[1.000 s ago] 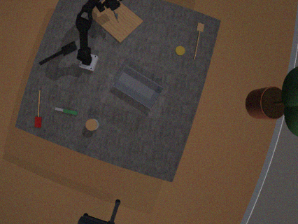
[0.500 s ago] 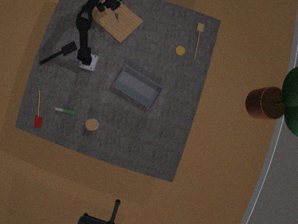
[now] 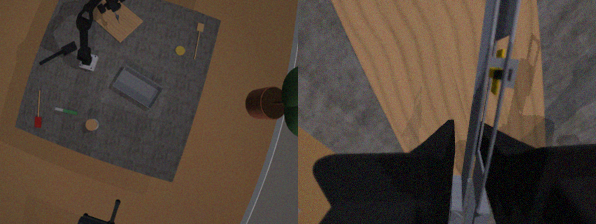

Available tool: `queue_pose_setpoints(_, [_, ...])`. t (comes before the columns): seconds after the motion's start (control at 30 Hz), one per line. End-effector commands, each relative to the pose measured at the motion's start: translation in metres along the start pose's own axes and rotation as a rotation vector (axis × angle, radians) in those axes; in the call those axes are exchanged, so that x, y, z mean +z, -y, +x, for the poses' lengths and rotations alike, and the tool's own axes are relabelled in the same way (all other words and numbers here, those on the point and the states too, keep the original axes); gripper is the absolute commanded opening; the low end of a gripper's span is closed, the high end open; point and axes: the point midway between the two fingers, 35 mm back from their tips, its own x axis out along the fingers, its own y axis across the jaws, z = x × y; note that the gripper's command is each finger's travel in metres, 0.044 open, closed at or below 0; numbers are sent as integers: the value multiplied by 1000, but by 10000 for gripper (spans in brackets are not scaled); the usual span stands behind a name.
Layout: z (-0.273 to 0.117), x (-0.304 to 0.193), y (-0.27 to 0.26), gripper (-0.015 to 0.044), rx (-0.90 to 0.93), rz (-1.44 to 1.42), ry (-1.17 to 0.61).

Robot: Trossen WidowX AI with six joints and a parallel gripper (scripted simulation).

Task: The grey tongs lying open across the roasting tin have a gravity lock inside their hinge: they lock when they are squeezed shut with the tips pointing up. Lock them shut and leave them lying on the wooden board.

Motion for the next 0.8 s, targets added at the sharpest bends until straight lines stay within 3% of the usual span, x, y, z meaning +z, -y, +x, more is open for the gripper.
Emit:
queue_pose_setpoints(0.0, [6,0,-1,-150,4,7,1])
queue_pose_setpoints(0.77, [43,0,-1,-150,4,7,1])
